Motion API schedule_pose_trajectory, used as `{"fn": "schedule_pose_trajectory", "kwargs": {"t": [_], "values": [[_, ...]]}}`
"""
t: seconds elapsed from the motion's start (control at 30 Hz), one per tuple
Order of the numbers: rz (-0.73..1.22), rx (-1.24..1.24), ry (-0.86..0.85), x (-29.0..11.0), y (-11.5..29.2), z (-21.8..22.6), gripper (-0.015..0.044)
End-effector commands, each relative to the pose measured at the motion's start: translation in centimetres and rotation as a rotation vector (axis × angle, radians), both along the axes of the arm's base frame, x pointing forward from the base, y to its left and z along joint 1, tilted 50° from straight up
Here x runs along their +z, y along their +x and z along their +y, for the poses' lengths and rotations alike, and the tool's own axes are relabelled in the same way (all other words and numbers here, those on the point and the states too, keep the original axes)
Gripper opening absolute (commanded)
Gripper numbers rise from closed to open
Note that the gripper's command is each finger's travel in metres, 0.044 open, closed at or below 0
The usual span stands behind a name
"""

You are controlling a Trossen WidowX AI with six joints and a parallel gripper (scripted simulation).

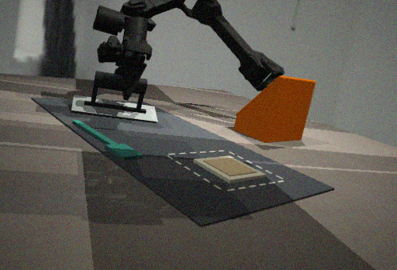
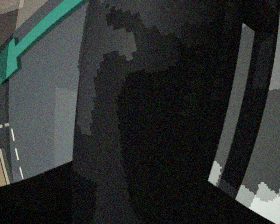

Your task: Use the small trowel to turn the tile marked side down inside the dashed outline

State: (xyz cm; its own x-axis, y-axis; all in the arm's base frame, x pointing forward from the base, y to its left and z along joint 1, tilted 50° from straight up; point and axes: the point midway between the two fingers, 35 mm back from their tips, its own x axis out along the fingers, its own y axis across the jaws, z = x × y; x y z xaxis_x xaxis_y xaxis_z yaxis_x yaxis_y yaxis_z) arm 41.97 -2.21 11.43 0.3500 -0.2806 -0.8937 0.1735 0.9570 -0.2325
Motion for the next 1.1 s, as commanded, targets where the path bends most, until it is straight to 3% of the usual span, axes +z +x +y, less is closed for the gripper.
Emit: {"fn": "schedule_pose_trajectory", "kwargs": {"t": [0.0,1.07], "values": [[0.04,0.053,0.017,1.2,-0.1,-0.3,0.0],[0.374,0.336,0.232,8.3,-6.9,-5.0,0.0]]}}
